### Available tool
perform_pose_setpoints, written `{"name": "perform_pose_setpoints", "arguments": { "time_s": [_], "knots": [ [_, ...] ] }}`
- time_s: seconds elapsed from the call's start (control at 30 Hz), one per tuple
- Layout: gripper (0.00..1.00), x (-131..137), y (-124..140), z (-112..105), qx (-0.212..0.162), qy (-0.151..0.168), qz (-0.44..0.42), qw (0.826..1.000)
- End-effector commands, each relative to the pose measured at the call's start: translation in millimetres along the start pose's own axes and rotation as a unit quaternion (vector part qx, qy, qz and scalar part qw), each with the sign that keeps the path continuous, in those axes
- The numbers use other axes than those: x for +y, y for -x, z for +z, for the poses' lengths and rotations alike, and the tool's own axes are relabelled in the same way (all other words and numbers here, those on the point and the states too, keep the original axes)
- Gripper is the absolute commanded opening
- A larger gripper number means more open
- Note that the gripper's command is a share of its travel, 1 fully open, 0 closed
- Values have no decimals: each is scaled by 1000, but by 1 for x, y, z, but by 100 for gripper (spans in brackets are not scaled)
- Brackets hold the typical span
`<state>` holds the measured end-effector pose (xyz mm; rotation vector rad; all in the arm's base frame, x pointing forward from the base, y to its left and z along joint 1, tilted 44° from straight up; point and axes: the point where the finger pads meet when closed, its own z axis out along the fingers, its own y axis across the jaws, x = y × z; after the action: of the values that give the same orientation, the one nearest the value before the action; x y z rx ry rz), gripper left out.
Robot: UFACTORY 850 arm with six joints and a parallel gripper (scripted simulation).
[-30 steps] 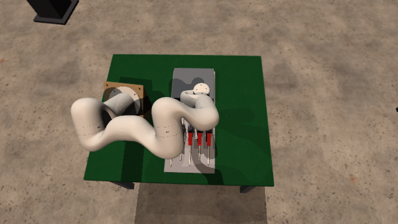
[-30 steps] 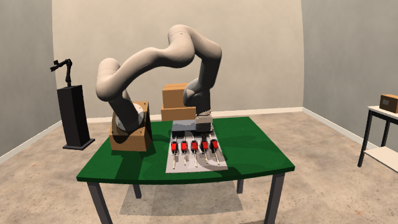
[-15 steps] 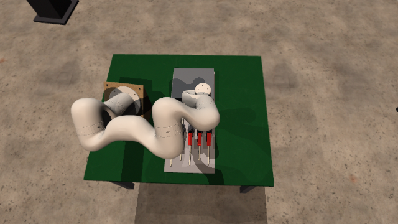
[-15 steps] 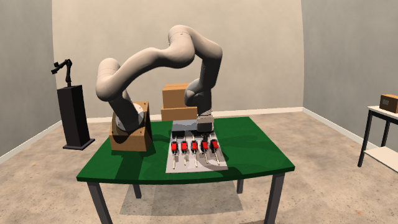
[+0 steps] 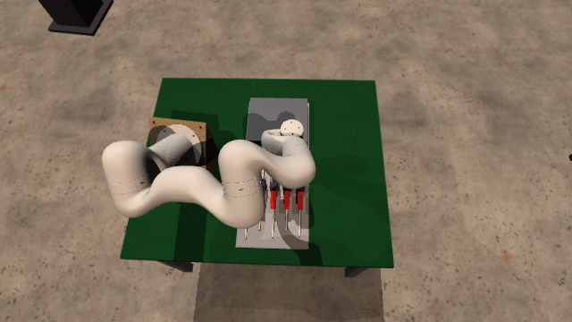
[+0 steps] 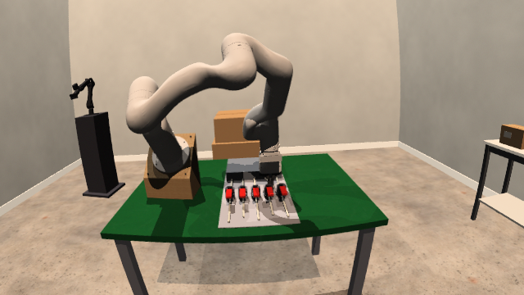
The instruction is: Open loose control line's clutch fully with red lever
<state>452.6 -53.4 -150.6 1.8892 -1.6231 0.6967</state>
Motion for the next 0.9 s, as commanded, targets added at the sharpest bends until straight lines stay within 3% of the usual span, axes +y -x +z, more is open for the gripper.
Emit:
{"name": "perform_pose_setpoints", "arguments": {
  "time_s": [0.0,0.87],
  "knots": [
    [0,-1,0,-1,0,-1,0,1000],
    [0,16,0,-1,0,-1,0,1000]
  ]
}}
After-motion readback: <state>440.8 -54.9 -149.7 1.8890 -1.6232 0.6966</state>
